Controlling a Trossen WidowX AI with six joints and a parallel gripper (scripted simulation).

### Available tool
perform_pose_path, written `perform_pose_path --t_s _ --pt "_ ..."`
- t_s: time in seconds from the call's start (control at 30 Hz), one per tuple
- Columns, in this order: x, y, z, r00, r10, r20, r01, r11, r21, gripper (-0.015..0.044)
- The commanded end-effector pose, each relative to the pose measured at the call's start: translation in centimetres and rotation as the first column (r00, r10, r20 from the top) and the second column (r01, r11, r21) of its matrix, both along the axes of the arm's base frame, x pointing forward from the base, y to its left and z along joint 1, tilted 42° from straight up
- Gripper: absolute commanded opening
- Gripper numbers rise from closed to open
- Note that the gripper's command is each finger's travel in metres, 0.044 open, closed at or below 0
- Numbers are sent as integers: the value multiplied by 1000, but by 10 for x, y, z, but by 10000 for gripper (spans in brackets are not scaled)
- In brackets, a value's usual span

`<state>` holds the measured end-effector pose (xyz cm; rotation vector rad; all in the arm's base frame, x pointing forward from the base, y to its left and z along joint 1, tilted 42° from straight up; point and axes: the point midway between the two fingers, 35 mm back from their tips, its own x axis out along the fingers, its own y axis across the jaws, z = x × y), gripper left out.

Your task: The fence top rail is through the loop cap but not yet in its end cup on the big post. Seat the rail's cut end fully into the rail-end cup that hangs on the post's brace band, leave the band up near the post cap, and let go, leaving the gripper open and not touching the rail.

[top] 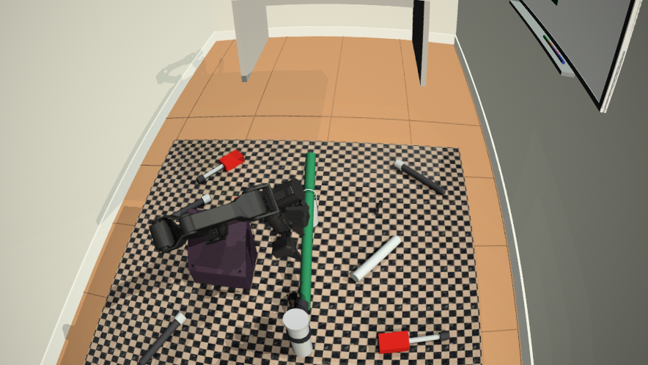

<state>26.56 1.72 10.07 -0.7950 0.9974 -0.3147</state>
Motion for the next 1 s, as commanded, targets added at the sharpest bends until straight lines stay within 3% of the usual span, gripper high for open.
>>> perform_pose_path --t_s 0.0,0.37,0.53,0.63,0.77,0.9,0.97 --pt "-7 20 2 964 -171 203 148 981 123 440" --pt "-7 20 2 964 -171 203 148 981 123 440" --pt "-1 14 -8 901 -365 234 306 918 253 440" --pt "5 5 -21 764 -597 246 480 780 402 440" --pt "11 -9 -41 467 -856 223 645 502 577 440" --pt "14 -23 -61 99 -980 172 686 192 702 440" --pt "15 -26 -64 30 -986 162 680 139 720 440"
